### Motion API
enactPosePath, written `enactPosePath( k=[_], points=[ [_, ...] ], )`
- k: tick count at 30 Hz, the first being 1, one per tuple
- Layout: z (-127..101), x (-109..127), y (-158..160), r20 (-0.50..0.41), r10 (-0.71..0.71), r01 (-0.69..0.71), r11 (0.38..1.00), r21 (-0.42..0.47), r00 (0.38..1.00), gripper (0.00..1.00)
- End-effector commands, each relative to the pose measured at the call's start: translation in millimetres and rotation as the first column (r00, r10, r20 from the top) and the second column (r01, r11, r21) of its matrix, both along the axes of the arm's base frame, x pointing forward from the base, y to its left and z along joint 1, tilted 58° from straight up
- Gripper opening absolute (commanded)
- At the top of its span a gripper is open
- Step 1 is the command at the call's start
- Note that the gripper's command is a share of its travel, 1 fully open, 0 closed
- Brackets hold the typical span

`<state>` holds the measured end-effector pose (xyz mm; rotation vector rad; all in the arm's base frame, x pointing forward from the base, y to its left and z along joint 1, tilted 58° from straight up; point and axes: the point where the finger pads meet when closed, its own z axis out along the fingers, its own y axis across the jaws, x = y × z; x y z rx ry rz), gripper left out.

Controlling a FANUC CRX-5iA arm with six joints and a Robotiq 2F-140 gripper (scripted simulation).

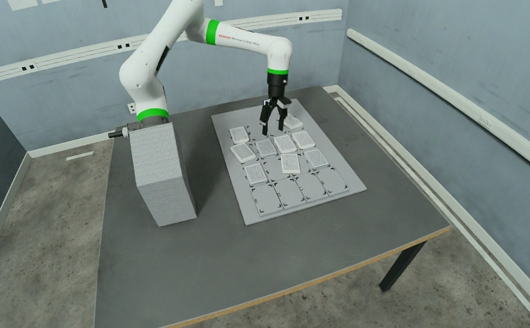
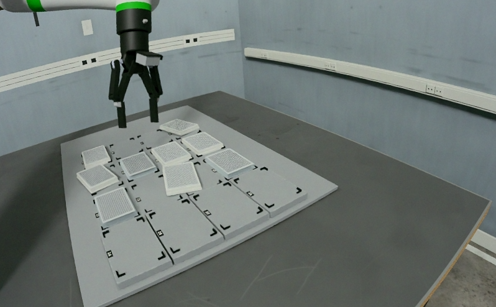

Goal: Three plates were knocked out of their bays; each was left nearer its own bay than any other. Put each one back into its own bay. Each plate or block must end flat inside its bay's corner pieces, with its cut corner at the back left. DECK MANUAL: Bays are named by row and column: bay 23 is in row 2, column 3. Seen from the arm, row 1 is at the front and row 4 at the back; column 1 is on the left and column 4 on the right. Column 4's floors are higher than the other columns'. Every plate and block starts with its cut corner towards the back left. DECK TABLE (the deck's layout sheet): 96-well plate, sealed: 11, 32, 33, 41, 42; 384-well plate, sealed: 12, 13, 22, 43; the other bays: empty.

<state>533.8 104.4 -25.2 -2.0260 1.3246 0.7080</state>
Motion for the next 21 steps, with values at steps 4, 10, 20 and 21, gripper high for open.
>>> enactPosePath(
  k=[4,10,20,21],
  points=[
    [-28,12,6,-0.100,-0.164,0.171,0.982,0.073,0.981,0.70],
    [-43,19,7,-0.170,-0.260,0.281,0.954,0.109,0.950,0.70],
    [-56,26,8,-0.231,-0.336,0.372,0.919,0.132,0.913,0.70],
    [-56,26,8,-0.231,-0.336,0.372,0.919,0.132,0.913,0.70]
  ],
)
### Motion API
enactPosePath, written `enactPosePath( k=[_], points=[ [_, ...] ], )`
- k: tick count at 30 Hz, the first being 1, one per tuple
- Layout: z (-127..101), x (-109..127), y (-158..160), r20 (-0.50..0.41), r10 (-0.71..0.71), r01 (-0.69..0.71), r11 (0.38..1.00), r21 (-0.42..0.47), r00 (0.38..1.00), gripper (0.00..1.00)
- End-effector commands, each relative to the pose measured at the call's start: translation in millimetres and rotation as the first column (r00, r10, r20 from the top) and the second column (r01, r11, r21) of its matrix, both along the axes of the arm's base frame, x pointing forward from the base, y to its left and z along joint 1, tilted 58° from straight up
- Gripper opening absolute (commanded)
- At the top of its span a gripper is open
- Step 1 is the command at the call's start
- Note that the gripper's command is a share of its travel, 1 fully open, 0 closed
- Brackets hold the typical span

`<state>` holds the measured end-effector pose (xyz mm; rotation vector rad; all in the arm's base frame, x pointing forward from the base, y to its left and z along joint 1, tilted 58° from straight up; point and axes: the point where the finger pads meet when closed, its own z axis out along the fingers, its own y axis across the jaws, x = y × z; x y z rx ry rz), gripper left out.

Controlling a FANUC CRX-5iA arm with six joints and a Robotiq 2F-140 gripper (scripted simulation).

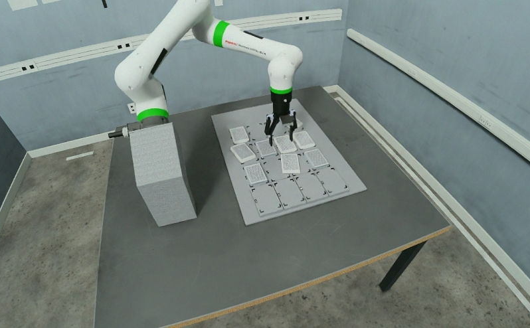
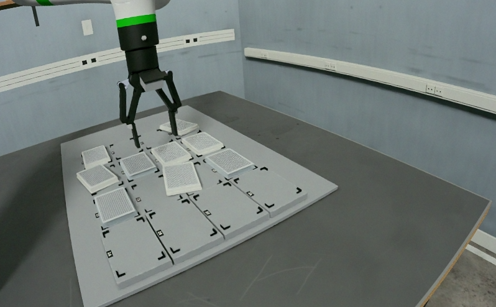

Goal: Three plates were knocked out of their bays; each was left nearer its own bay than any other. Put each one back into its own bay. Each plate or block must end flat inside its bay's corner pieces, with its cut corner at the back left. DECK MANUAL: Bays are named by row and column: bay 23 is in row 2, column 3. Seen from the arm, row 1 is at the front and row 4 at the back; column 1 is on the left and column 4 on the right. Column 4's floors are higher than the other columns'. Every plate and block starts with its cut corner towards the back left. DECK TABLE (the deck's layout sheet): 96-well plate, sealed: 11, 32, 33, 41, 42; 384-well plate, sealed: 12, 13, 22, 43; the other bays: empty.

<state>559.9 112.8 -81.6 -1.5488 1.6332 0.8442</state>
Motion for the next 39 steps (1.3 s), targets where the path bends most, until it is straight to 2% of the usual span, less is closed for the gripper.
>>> enactPosePath(
  k=[1,11,12,39],
  points=[
    [0,0,-1,0.000,-0.002,0.002,1.000,0.000,1.000,0.70],
    [0,0,-1,0.000,-0.002,0.002,1.000,0.000,1.000,0.70],
    [3,-2,1,0.000,-0.002,0.002,1.000,0.000,1.000,1.00],
    [61,-57,47,0.000,-0.002,0.002,1.000,0.000,1.000,1.00]
  ],
)
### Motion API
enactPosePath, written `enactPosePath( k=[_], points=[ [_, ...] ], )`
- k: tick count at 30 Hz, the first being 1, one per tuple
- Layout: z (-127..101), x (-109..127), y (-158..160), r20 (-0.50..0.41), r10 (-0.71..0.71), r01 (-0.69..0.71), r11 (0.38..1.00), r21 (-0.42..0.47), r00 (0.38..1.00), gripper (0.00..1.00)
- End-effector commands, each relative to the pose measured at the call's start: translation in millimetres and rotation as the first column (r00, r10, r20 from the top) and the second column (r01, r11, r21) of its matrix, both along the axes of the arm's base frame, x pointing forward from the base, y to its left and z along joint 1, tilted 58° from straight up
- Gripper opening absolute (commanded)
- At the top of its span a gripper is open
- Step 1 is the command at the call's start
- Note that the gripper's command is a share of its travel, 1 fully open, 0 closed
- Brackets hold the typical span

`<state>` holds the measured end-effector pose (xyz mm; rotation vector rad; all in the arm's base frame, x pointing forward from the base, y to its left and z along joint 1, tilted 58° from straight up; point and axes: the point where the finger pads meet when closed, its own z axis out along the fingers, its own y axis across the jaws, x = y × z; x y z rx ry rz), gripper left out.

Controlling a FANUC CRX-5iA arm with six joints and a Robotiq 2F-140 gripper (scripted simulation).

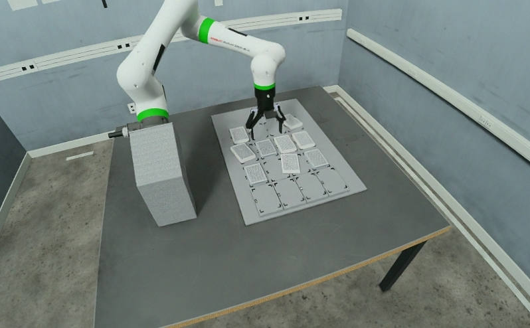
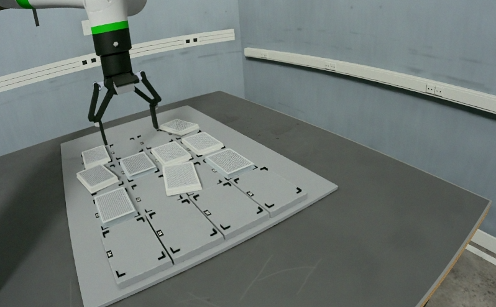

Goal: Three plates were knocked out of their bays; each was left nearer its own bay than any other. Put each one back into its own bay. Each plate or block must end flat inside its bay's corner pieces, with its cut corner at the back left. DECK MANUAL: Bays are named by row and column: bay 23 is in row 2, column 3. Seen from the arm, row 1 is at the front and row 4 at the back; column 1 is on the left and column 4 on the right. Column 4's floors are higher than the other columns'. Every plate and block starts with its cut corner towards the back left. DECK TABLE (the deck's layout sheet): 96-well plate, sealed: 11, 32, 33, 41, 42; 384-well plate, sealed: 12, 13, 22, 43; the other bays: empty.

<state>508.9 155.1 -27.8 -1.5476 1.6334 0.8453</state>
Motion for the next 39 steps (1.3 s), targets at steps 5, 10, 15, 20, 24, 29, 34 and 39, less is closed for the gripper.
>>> enactPosePath(
  k=[5,10,15,20,24,29,34,39],
  points=[
    [20,-18,14,0.001,-0.001,0.001,1.000,-0.001,1.000,1.00],
    [32,-30,24,0.001,-0.001,0.001,1.000,-0.001,1.000,1.00],
    [40,-37,30,0.001,-0.001,0.001,1.000,-0.001,1.000,1.00],
    [53,-49,40,0.001,-0.001,0.001,1.000,-0.001,1.000,1.00],
    [63,-58,48,0.001,-0.001,0.001,1.000,-0.001,1.000,1.00],
    [75,-70,58,0.001,-0.001,0.001,1.000,-0.001,1.000,1.00],
    [83,-77,64,0.001,-0.001,0.001,1.000,-0.001,1.000,1.00],
    [96,-89,74,0.001,-0.001,0.001,1.000,-0.001,1.000,1.00]
  ],
)
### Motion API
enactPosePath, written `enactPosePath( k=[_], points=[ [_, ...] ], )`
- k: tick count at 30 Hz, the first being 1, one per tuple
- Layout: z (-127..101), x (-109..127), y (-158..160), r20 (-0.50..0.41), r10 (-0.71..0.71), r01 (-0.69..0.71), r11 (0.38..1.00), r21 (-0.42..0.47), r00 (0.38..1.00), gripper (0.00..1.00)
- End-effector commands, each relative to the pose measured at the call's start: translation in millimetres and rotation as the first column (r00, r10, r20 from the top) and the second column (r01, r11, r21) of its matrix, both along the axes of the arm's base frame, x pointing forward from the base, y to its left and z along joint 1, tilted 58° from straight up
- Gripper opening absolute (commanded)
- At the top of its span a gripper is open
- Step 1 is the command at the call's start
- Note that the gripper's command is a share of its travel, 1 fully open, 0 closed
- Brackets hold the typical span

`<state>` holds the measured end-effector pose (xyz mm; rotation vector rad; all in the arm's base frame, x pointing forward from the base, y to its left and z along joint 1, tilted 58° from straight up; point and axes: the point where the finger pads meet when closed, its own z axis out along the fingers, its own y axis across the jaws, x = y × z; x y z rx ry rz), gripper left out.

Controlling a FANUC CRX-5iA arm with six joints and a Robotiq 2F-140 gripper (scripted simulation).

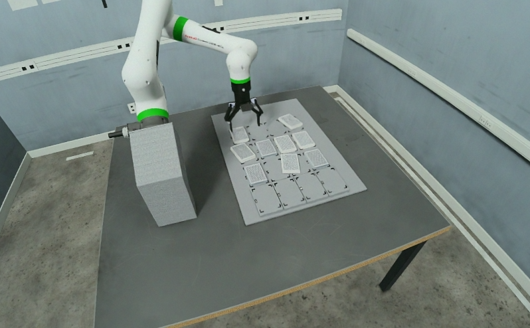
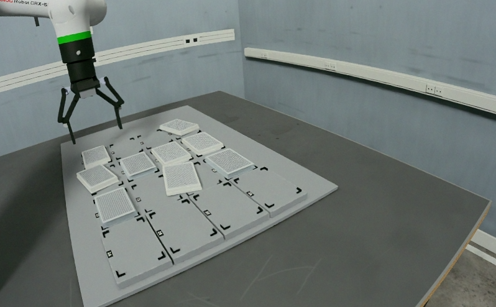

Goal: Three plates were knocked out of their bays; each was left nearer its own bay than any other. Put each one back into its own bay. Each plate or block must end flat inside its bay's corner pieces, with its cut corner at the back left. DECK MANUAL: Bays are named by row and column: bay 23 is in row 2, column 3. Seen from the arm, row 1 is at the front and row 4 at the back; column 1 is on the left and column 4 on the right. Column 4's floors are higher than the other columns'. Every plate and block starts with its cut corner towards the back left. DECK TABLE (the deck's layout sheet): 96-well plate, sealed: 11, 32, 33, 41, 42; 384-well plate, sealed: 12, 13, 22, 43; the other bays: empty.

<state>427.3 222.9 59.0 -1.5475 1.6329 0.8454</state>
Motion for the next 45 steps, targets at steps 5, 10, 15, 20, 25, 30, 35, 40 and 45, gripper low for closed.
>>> enactPosePath(
  k=[5,10,15,20,25,30,35,40,45],
  points=[
    [22,-19,16,0.001,-0.001,0.001,1.000,-0.002,1.000,1.00],
    [29,-27,22,0.001,-0.001,0.001,1.000,-0.002,1.000,1.00],
    [36,-33,27,0.001,-0.001,0.001,1.000,-0.002,1.000,1.00],
    [36,-33,27,0.001,-0.001,0.001,1.000,-0.002,1.000,1.00],
    [36,-33,27,0.001,-0.001,0.001,1.000,-0.001,1.000,1.00],
    [36,-33,27,0.001,-0.001,0.001,1.000,-0.001,1.000,1.00],
    [36,-33,27,0.001,-0.001,0.001,1.000,-0.001,1.000,1.00],
    [36,-33,27,0.001,-0.001,0.001,1.000,-0.001,1.000,1.00],
    [36,-33,27,0.001,-0.001,0.001,1.000,-0.001,1.000,1.00]
  ],
)
